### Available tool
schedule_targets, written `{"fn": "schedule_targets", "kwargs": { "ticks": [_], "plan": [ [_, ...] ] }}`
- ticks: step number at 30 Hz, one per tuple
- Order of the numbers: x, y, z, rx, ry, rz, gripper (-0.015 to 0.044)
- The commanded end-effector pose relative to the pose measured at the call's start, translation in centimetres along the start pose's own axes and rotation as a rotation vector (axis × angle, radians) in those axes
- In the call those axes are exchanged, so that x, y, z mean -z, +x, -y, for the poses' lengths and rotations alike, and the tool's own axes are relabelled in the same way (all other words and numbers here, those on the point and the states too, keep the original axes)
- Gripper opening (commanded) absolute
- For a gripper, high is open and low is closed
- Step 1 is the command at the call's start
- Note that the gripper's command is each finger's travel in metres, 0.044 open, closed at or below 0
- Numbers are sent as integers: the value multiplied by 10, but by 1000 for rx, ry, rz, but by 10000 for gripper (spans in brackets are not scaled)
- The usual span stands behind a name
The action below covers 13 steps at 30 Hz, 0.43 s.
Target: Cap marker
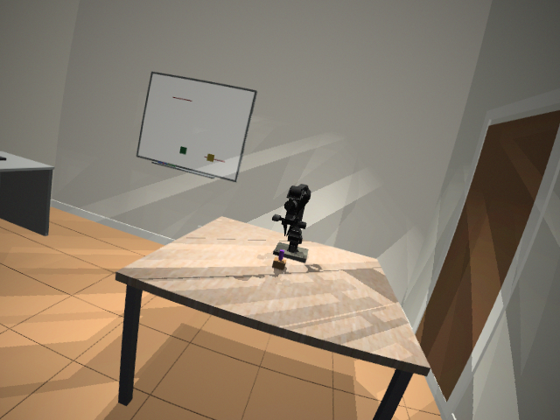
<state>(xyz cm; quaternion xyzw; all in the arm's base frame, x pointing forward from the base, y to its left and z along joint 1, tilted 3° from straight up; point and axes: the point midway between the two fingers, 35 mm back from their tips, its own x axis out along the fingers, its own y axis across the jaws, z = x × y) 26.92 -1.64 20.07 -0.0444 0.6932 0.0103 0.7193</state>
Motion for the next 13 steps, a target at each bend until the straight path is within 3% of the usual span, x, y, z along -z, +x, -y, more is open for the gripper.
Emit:
{"fn": "schedule_targets", "kwargs": {
  "ticks": [1, 13],
  "plan": [
    [0, -4, 0, 0, 5, 0, 105],
    [0, -4, 0, 0, 5, 0, 420]
  ]
}}
